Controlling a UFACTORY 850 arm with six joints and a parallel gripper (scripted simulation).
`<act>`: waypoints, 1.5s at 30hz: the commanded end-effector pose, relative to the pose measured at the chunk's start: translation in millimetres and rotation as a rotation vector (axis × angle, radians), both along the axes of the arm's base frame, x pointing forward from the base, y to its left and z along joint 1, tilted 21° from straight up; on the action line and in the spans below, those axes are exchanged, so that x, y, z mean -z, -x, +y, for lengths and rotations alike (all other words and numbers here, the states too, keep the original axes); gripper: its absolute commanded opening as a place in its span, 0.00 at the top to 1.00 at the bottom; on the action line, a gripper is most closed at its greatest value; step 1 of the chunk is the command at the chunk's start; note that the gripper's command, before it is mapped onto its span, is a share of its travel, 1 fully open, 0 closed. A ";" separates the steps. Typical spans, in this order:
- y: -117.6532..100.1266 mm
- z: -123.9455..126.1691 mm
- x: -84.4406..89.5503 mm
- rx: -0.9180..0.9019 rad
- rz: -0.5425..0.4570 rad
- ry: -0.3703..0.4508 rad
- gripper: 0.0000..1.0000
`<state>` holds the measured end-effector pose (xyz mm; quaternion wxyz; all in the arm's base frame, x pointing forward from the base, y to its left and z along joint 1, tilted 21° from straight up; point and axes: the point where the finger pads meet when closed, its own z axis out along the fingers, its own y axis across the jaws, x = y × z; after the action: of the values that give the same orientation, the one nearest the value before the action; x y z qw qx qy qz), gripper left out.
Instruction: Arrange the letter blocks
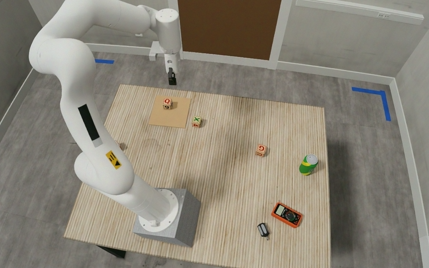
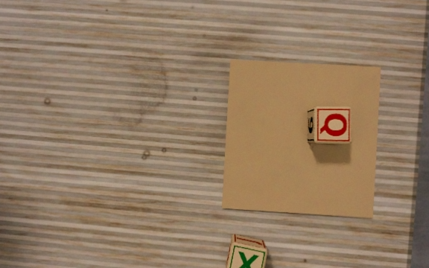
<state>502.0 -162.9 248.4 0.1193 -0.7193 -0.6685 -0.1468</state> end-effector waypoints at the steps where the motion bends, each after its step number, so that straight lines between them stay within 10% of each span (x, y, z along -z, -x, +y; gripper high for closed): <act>1: -0.6 -0.5 -0.9 0.000 -0.002 0.001 0.00; 19: -1.4 4.1 0.1 0.001 -0.004 -0.002 0.00; 34: 14.8 191.6 49.0 0.082 -0.026 -0.081 0.00; 45: 101.7 300.2 98.8 0.185 0.032 -0.038 0.00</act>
<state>426.6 110.0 163.4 0.1364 -0.7664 -0.6061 -0.1631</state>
